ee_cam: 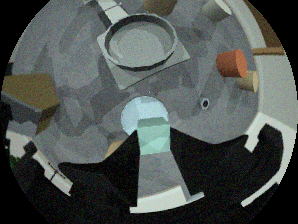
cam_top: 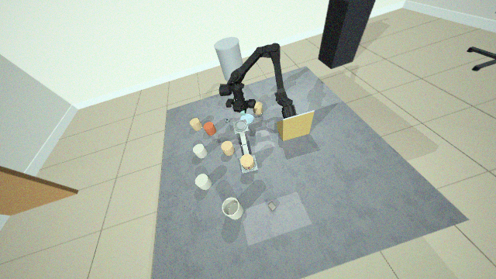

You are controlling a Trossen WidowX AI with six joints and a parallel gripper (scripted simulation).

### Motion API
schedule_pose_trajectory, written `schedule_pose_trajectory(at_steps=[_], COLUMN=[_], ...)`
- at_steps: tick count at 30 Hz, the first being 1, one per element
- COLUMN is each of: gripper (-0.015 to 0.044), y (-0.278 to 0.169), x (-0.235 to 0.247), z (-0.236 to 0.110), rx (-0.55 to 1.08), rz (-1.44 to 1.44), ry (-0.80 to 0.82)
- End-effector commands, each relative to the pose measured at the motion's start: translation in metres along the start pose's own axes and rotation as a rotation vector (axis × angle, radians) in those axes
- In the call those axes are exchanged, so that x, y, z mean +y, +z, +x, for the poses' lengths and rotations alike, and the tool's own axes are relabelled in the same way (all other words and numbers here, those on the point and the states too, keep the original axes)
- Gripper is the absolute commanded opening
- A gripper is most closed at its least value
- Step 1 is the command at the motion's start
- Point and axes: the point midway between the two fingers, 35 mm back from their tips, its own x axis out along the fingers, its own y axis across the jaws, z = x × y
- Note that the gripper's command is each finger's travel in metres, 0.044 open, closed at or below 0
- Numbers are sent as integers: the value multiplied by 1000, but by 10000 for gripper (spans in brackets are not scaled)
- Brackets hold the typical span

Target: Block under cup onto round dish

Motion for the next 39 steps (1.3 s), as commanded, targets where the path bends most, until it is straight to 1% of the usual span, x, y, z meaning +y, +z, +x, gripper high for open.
schedule_pose_trajectory(at_steps=[1, 7, 16, 23, 35, 36, 39], gripper=[0, 0, 0, 0, 0, 26, 105], y=[-18, -21, -22, -22, -23, -24, -24], x=[5, 5, 5, 5, 5, 4, 4], z=[10, 16, 52, 56, 73, 68, 68], rx=[16, 20, 22, 22, 23, 27, 27], rz=[-6, -6, -7, -7, -7, 1, 1], ry=[-6, -6, -7, -7, -8, -11, -11])
